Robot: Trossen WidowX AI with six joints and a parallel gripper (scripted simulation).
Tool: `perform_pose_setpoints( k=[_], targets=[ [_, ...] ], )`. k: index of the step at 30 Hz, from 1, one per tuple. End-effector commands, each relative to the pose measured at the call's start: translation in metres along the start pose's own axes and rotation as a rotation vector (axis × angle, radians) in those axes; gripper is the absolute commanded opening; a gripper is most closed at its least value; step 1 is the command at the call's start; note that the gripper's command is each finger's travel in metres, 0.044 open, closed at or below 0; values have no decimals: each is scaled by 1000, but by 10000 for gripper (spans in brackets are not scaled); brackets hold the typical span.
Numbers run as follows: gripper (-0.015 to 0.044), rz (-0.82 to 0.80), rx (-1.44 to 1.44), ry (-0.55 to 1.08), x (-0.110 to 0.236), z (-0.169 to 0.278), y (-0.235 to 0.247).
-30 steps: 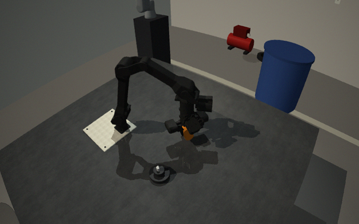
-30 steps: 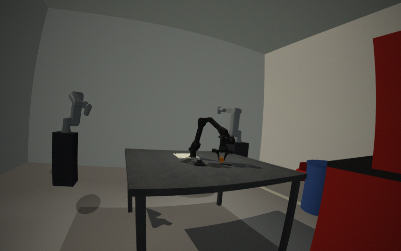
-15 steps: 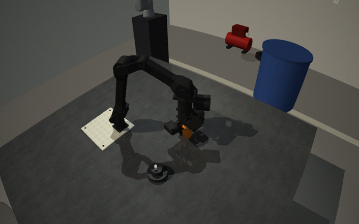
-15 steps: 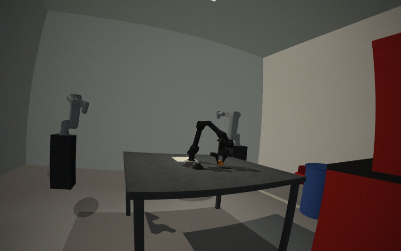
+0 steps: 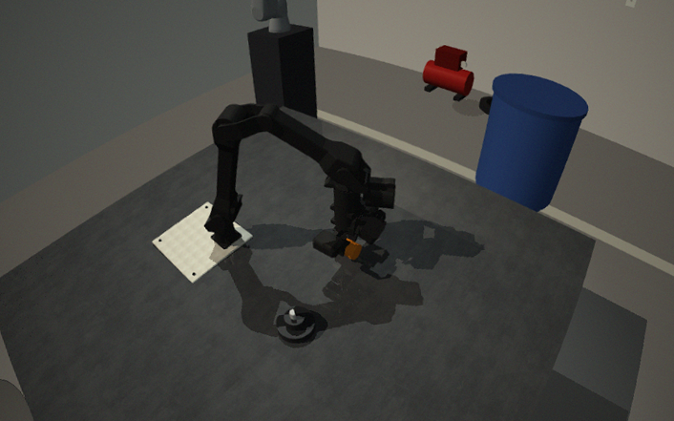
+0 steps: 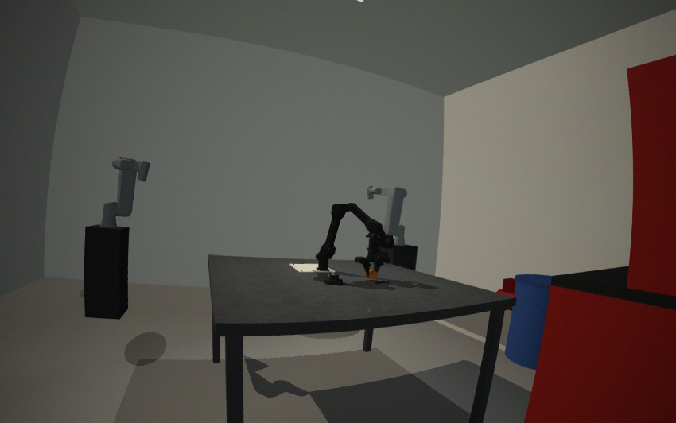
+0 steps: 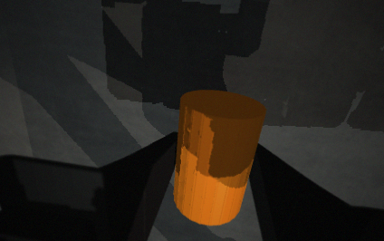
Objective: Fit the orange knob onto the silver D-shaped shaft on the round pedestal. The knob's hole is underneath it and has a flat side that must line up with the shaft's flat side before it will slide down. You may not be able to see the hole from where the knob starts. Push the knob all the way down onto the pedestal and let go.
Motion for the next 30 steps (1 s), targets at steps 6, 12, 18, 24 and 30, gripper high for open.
perform_pose_setpoints(
  k=[6, 12, 18, 24, 30],
  targets=[
    [181, -3, 287, 1, 1, 0, 0],
    [181, -4, 488, 1, 1, 0, 0],
    [181, -4, 537, 1, 1, 0, 0],
    [181, -4, 619, 0, 1, 0, 0],
    [181, -4, 822, 0, 1, 0, 0]
  ],
)
Point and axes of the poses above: the point midway between the two fingers, 35 mm back from their tips, its own x axis back along the fingers, its own y axis across the jaws, z = x × y, the point moved 3 cm from there along x, back along the fingers, and after that the axes turned 2 degrees about -x, right-handed, at the moved point
